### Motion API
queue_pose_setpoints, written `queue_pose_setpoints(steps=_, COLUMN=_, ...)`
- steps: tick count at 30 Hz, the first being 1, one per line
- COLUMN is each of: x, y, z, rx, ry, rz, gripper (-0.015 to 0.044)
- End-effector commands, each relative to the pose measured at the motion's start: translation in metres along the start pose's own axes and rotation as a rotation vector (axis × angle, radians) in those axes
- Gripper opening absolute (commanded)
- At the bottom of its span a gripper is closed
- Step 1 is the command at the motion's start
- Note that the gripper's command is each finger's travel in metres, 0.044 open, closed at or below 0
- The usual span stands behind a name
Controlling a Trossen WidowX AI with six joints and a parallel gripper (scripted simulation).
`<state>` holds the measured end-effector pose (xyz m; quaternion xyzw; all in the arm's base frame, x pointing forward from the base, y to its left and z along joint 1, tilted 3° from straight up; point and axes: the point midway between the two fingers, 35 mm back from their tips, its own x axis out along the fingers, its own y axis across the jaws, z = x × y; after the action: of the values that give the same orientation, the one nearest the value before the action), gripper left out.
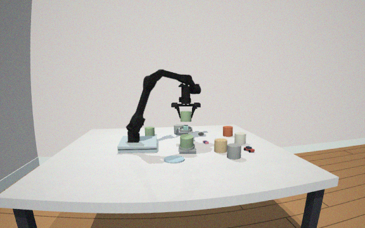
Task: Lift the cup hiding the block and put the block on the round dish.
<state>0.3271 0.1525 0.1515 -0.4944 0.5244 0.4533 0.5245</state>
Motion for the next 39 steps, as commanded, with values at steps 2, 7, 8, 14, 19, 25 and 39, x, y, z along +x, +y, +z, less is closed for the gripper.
queue_pose_setpoints(steps=2, x=-0.011, y=0.000, z=0.000, rx=0.006, ry=-0.013, rz=-0.014, gripper=0.0000)
queue_pose_setpoints(steps=7, x=-0.018, y=0.001, z=0.000, rx=0.006, ry=-0.013, rz=-0.013, gripper=0.0000)
queue_pose_setpoints(steps=8, x=-0.019, y=0.001, z=0.000, rx=0.006, ry=-0.013, rz=-0.013, gripper=0.0000)
queue_pose_setpoints(steps=14, x=-0.027, y=0.003, z=-0.001, rx=0.006, ry=-0.013, rz=-0.013, gripper=0.0000)
queue_pose_setpoints(steps=19, x=-0.023, y=0.004, z=-0.002, rx=0.000, ry=0.000, rz=-0.001, gripper=0.0000)
queue_pose_setpoints(steps=25, x=-0.023, y=0.004, z=-0.002, rx=0.000, ry=0.000, rz=-0.001, gripper=0.0000)
queue_pose_setpoints(steps=39, x=-0.023, y=0.004, z=-0.002, rx=0.000, ry=0.000, rz=-0.001, gripper=0.0000)
